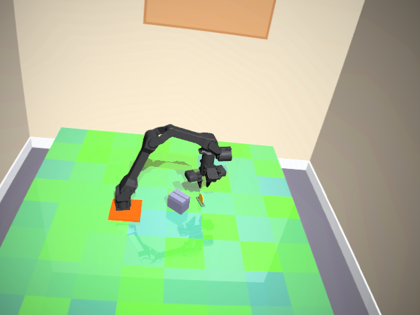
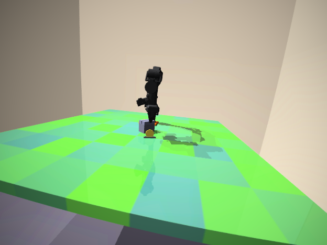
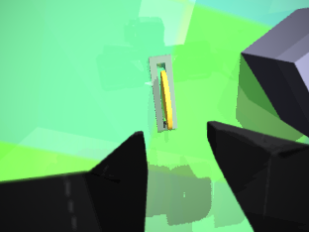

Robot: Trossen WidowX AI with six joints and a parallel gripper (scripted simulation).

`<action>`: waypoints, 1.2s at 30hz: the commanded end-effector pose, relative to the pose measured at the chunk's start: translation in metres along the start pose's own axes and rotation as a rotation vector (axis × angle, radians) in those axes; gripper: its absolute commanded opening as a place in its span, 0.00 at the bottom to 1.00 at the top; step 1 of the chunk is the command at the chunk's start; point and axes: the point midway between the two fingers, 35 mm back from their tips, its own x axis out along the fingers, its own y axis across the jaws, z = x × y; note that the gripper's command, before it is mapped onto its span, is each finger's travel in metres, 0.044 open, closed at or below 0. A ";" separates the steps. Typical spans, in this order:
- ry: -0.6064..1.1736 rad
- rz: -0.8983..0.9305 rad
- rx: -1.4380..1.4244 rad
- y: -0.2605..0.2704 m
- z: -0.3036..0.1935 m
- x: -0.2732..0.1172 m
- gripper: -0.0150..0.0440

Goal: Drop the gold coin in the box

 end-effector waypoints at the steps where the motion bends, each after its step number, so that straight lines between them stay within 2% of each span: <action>1: 0.006 -0.013 0.005 -0.002 -0.003 0.013 0.53; 36: 0.007 -0.013 0.005 -0.002 -0.003 0.072 0.53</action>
